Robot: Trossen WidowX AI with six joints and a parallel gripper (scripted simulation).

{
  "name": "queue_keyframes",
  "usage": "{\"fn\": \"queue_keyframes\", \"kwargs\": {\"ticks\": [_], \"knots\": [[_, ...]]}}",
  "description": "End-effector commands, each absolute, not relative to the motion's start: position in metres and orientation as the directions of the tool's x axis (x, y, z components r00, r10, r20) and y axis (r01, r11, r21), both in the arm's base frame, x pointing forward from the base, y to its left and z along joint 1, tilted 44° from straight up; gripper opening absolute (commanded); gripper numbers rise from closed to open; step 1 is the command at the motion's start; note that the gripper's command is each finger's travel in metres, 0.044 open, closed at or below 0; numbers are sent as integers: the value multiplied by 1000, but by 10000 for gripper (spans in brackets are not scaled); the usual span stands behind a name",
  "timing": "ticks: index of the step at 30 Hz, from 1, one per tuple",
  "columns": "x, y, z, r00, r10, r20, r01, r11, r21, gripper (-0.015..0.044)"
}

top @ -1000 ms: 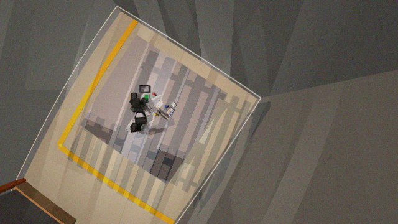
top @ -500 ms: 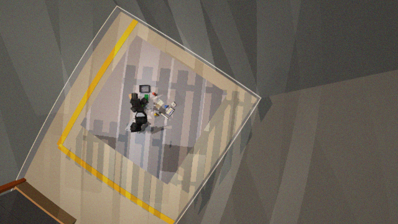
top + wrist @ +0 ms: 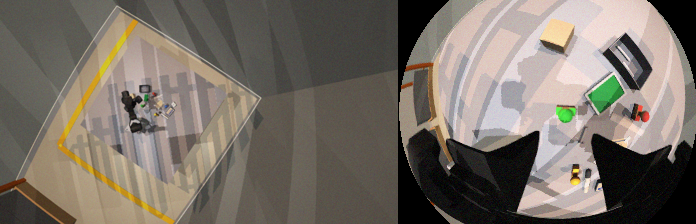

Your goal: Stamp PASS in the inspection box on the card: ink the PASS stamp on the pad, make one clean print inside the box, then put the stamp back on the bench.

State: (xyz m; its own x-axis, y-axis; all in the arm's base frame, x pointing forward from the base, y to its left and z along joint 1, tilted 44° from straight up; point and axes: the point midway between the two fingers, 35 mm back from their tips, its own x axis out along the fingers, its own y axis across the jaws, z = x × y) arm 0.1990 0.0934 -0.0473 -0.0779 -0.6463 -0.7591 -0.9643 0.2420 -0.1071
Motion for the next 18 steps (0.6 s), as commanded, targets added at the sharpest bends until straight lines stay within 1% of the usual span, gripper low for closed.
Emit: {"fn": "queue_keyframes", "kwargs": {"ticks": [1, 18], "knots": [[194, 94, -41, -101, -656, -748, -962, 257, -96, 255], [195, 94, -41, -96, -657, -748, -963, 251, -97, 255]]}}
